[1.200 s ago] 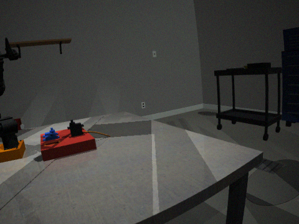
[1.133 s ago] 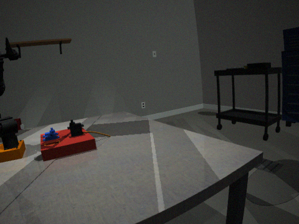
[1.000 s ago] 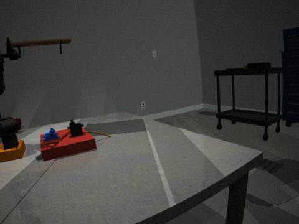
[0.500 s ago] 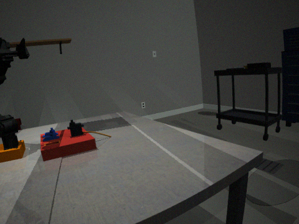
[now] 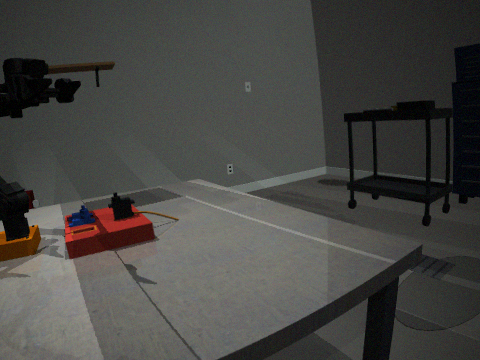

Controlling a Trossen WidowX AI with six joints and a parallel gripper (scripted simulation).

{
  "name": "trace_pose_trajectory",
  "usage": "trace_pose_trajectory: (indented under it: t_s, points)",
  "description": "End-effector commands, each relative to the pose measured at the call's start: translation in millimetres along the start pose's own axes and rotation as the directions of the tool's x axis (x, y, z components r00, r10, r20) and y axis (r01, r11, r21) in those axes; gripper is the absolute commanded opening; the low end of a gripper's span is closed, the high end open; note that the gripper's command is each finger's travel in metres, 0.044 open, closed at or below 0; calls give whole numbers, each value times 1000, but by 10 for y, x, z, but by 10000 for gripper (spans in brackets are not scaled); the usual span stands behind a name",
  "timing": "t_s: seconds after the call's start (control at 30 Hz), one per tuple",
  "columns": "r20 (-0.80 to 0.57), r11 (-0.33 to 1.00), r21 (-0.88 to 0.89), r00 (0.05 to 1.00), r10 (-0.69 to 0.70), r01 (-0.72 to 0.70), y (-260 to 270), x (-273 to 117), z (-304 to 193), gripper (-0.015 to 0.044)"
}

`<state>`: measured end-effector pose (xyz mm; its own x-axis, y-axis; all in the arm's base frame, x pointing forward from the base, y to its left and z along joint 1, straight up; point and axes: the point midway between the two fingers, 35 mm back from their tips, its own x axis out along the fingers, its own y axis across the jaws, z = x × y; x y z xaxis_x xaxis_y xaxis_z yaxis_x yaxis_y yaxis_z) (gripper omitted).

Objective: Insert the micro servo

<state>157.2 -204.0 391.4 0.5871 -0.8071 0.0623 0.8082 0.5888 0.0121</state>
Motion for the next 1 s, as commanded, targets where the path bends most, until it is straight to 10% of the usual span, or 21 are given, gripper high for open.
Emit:
trace_pose_trajectory:
  t_s: [0.0,0.97]
  points:
    - [-109,999,-15,993,49,-51,142,164,-157,440]
    - [-839,884,-33,494,229,-466,1442,512,-1695,440]
